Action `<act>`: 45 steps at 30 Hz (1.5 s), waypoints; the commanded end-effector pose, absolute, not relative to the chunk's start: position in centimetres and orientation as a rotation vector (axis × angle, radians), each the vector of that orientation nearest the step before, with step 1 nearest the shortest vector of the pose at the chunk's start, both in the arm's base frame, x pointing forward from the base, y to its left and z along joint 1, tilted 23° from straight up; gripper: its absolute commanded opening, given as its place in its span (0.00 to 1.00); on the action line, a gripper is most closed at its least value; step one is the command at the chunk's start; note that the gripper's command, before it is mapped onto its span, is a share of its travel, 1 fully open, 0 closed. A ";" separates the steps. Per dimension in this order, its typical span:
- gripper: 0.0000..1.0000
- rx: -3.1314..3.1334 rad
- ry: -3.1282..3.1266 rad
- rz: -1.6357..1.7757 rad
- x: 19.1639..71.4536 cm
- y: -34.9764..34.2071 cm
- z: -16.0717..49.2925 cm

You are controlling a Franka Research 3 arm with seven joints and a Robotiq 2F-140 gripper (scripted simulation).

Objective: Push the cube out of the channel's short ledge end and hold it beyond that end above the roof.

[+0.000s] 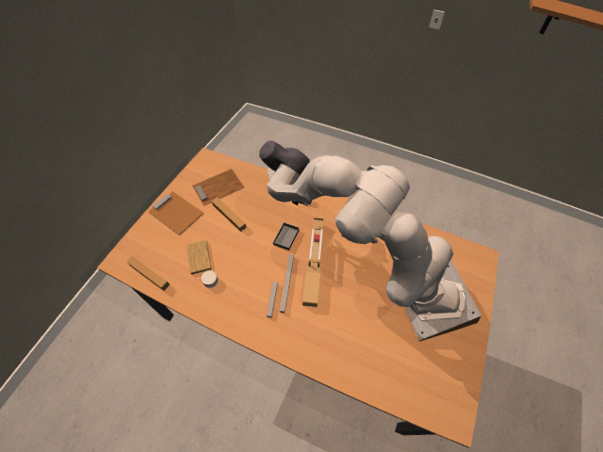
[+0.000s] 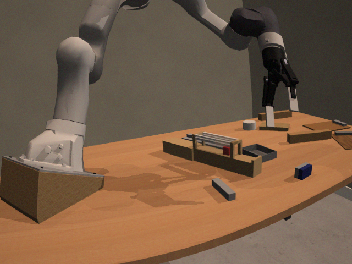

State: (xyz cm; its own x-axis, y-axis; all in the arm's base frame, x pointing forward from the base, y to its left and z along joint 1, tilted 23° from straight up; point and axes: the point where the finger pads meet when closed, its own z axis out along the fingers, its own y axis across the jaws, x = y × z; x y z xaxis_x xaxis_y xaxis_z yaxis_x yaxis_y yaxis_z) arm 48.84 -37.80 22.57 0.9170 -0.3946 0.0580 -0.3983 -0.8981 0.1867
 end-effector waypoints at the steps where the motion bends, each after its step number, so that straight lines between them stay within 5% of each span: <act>1: 1.00 2.883 -0.602 0.028 48.8 -37.8 22.6; 17: 1.00 2.883 -0.602 0.028 48.8 -37.8 22.6; 18: 0.00 2.884 -0.605 0.029 48.9 -37.7 22.6; 25: 0.00 2.914 -0.937 0.202 53.3 -27.1 25.0; 43: 0.00 2.916 -1.251 0.299 55.4 -17.6 27.0; 45: 0.00 2.904 -1.431 0.328 55.9 -12.4 28.0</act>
State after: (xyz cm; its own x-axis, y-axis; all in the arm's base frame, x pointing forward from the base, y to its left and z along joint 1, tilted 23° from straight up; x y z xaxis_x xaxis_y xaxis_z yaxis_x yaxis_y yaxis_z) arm 55.10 -16.07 27.08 0.7437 -0.6537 0.1398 -0.6421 -0.7567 -0.1229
